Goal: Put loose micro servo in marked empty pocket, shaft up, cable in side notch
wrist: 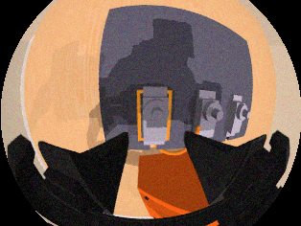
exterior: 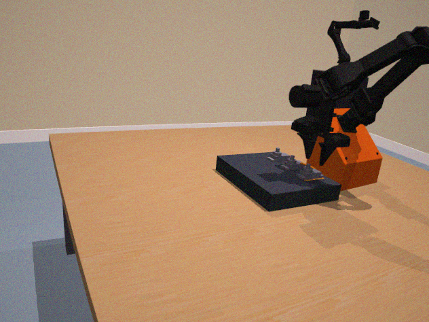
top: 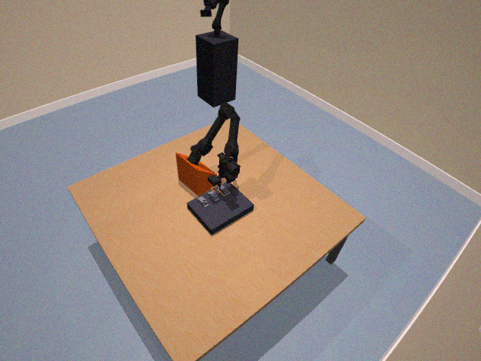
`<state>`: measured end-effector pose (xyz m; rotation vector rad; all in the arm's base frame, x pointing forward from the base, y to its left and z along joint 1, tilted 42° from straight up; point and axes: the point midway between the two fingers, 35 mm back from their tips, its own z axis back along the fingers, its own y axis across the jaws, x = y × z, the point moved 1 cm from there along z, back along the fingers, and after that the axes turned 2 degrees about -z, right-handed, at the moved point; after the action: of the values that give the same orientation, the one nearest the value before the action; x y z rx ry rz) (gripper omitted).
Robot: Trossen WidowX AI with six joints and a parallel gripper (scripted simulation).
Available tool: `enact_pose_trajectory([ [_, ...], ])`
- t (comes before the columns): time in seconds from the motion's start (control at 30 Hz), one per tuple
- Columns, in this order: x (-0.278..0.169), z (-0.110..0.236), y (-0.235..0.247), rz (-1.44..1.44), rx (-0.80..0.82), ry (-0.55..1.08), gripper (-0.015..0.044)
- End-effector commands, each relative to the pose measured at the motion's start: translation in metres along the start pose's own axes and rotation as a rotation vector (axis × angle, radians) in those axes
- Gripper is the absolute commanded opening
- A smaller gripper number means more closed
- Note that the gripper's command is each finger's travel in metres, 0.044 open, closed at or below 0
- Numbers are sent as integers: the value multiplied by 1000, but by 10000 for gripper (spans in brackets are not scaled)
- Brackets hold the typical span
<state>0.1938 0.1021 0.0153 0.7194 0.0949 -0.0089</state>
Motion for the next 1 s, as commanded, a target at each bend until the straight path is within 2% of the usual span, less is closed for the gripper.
enact_pose_trajectory([
  [0.0, 31, 17, 2, 3, -7, -17, 371],
  [0.1, 56, 33, 4, 7, -7, -15, 440],
  [0.3, 98, 63, 4, 12, -3, -12, 440],
  [0.47, 98, 66, 4, 12, -2, -12, 440],
  [0.67, 88, 107, 6, 12, 0, -19, 440],
  [0.97, 88, 107, 6, 12, 0, -19, 440],
])
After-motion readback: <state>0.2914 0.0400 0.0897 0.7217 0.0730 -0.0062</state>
